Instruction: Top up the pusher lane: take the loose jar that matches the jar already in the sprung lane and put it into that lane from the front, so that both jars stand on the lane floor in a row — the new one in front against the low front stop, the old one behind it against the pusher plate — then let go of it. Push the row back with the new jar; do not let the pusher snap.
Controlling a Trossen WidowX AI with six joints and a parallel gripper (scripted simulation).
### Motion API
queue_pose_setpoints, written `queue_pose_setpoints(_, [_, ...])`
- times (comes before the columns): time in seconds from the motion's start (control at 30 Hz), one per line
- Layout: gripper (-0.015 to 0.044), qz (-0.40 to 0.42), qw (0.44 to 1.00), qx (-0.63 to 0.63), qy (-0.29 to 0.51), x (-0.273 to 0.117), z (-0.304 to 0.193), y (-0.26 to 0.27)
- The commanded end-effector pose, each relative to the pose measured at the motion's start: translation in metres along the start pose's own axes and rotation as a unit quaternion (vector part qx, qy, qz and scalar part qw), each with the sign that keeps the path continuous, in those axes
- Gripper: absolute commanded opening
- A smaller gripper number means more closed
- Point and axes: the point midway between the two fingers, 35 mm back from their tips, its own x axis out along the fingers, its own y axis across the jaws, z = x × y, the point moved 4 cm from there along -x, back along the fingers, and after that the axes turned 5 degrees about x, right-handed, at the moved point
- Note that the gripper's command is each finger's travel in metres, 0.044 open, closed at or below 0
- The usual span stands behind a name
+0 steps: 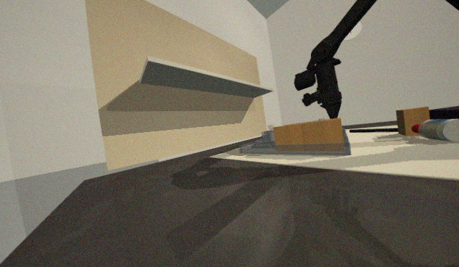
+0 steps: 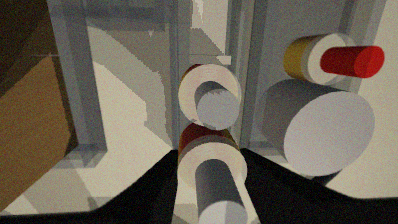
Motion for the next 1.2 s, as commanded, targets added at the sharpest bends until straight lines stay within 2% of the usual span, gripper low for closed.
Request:
queue_pose_setpoints(0.0, [0.0,0.0,1.0,0.002,-0.014,-0.0032,0.007,0.0003])
queue_pose_setpoints(1.17, [0.0,0.001,1.0,0.002,-0.014,0.0052,0.0078,0.0004])
